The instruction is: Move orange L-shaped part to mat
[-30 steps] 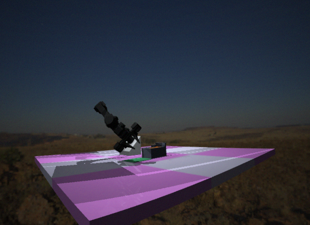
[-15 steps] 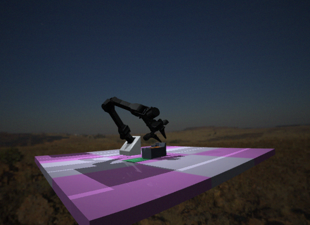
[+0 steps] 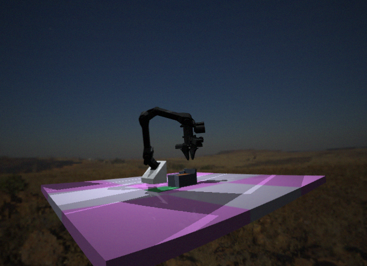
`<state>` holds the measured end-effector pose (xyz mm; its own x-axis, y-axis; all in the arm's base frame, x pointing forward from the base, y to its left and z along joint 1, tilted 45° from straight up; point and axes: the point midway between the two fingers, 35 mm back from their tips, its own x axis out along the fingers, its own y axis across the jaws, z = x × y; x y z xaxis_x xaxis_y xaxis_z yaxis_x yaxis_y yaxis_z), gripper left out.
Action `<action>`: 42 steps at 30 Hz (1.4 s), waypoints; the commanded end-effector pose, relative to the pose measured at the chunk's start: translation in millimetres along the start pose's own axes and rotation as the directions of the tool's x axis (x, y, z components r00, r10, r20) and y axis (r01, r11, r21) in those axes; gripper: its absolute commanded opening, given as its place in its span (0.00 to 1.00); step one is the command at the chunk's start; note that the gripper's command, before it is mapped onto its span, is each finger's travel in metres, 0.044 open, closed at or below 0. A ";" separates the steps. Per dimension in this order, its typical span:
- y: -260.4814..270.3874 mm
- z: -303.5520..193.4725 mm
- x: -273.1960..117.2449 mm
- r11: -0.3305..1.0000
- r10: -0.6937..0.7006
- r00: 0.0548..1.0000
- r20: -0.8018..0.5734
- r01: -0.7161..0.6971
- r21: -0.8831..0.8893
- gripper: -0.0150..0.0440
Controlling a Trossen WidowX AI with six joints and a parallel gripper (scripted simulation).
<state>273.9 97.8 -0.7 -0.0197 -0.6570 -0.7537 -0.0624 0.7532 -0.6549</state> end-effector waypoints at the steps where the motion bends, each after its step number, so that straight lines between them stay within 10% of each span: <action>1: -0.8 -3.0 -2.9 0.998 -0.059 0.998 0.003 0.059 -0.012 0.56; 13: -5.9 -2.7 71.2 0.998 -0.062 0.998 0.003 0.062 -0.011 0.56; 42: -8.3 -2.6 105.0 0.998 -0.063 0.998 0.003 0.063 -0.011 0.56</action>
<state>271.9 29.0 -69.6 -0.0072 -0.6972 -0.7169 -0.0668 0.7156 -0.6953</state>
